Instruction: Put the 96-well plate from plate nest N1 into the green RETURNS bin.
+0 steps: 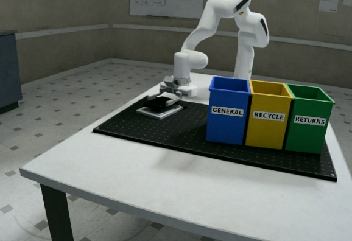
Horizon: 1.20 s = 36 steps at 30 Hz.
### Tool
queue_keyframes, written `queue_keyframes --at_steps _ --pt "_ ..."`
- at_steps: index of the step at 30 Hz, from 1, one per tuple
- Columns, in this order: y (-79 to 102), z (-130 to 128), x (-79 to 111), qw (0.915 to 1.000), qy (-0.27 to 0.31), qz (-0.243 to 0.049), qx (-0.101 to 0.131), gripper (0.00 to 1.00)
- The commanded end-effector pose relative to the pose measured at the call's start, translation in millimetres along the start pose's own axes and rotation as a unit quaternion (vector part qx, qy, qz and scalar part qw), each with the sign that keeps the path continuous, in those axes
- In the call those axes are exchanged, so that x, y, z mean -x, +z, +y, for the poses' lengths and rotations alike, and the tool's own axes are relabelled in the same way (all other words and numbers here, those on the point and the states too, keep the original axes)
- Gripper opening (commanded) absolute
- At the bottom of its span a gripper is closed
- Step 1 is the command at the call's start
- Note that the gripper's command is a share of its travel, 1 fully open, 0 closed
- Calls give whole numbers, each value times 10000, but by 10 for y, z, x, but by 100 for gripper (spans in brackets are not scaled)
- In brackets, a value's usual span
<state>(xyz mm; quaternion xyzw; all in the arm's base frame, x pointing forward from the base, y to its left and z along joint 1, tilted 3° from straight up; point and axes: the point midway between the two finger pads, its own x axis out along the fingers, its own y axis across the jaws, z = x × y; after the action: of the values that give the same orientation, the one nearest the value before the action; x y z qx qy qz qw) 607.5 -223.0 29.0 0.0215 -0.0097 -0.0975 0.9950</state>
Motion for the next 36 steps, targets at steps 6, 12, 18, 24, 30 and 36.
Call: queue_keyframes --at_steps 6,12,18,24,30,36 --pt "57 -2 -13 10000 0 -21 5 0" --pt "91 -2 -13 10000 0 -21 5 0" --pt "158 -2 -12 10000 0 -21 5 0" --pt "258 -2 -12 10000 0 -21 5 0" --pt "341 -2 -12 10000 0 -21 5 0" --pt "425 -2 -12 10000 0 -21 5 0"
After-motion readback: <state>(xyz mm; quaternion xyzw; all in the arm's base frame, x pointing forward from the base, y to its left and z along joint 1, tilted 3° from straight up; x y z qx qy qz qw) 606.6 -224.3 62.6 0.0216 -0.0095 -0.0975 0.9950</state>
